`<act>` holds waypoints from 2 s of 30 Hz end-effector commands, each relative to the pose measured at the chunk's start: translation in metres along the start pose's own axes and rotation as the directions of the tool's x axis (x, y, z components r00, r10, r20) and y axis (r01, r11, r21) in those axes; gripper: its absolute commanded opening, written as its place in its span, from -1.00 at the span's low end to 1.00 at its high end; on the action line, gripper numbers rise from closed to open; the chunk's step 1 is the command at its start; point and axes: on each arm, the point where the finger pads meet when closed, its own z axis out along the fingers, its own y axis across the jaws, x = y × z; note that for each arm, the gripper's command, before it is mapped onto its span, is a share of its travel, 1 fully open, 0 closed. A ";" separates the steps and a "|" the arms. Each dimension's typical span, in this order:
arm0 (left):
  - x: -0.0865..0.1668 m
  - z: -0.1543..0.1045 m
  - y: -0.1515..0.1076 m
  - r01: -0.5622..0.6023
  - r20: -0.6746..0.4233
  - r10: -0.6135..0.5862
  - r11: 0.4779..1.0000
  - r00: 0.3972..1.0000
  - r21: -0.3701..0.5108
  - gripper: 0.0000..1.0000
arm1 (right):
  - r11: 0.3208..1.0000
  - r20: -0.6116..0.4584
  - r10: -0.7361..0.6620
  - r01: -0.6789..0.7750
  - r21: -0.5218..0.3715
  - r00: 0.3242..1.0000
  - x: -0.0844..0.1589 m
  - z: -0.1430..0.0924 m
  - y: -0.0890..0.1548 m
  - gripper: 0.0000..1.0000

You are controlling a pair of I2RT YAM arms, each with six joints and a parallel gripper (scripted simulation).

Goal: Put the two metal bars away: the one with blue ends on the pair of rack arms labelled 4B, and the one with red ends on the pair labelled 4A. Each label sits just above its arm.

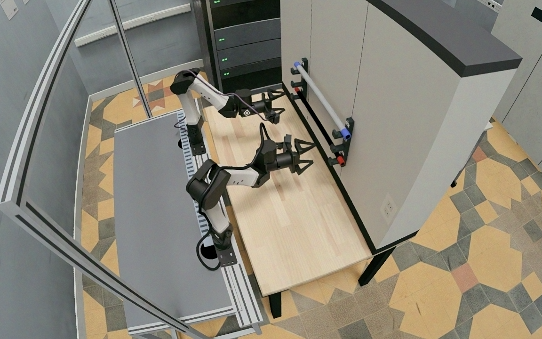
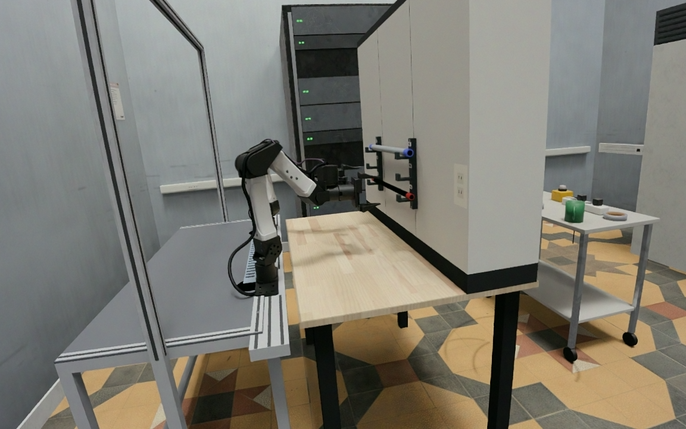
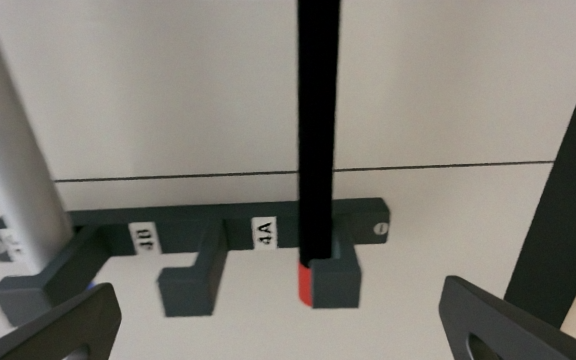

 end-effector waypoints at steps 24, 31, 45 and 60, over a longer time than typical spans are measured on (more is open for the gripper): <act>0.024 0.012 0.017 0.012 0.010 -0.012 0.999 1.000 -0.031 1.00 | 0.999 0.017 0.017 -0.017 0.043 1.000 0.014 0.012 -0.020 1.00; 0.033 0.012 0.024 0.012 0.010 -0.012 0.999 1.000 -0.031 1.00 | 0.999 0.017 0.017 -0.017 0.043 1.000 0.021 0.012 -0.027 1.00; 0.040 0.011 0.028 0.012 0.010 -0.012 0.999 1.000 -0.031 1.00 | 0.999 0.017 0.017 -0.017 0.043 1.000 0.026 0.012 -0.031 1.00; 0.040 0.011 0.028 0.012 0.010 -0.012 0.999 1.000 -0.031 1.00 | 0.999 0.017 0.017 -0.017 0.043 1.000 0.026 0.012 -0.031 1.00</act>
